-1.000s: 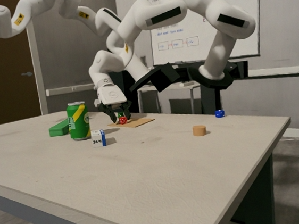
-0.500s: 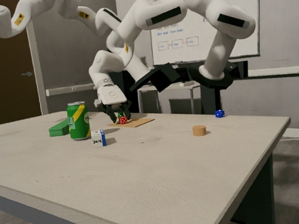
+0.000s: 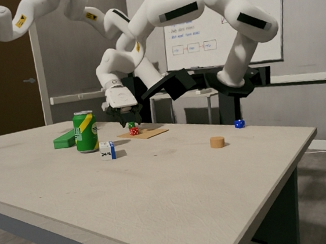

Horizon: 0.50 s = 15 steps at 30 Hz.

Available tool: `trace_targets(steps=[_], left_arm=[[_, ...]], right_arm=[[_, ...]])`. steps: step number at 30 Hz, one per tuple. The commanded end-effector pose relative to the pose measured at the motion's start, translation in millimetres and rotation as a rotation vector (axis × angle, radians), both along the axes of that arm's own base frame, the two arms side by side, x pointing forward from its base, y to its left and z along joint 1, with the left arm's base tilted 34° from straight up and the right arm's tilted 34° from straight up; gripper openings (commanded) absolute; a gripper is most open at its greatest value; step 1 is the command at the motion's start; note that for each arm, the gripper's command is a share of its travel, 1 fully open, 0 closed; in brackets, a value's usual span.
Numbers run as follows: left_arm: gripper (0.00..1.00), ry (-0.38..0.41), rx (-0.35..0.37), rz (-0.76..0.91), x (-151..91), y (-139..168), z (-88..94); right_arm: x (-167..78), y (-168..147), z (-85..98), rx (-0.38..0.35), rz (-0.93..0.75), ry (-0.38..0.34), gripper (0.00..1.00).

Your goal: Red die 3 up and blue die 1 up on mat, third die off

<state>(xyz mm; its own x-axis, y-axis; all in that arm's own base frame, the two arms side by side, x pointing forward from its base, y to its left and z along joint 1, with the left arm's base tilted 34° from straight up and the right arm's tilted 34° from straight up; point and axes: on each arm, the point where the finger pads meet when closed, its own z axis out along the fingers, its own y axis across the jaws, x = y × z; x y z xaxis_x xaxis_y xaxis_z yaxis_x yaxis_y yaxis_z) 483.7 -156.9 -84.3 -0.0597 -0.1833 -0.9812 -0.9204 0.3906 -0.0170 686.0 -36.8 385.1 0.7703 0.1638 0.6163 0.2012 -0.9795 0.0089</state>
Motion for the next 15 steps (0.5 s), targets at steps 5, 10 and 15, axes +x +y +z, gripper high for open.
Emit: trace_targets(steps=[5, 10, 15], left_arm=[[0.63, -0.001, -0.001, -0.001, -5, -13, 20.6], [0.63, -0.001, -0.001, -0.001, -9, -20, 32.2], [0.63, -0.001, -0.001, -0.001, -10, -23, 37.2]], right_arm=[[0, 1, 3.1, -0.001, 0.001, -0.005, 1.0], [0, 1, 3.1, -0.001, 0.001, -0.005, 1.0], [0, 1, 3.1, -0.001, 0.001, -0.005, 1.0]])
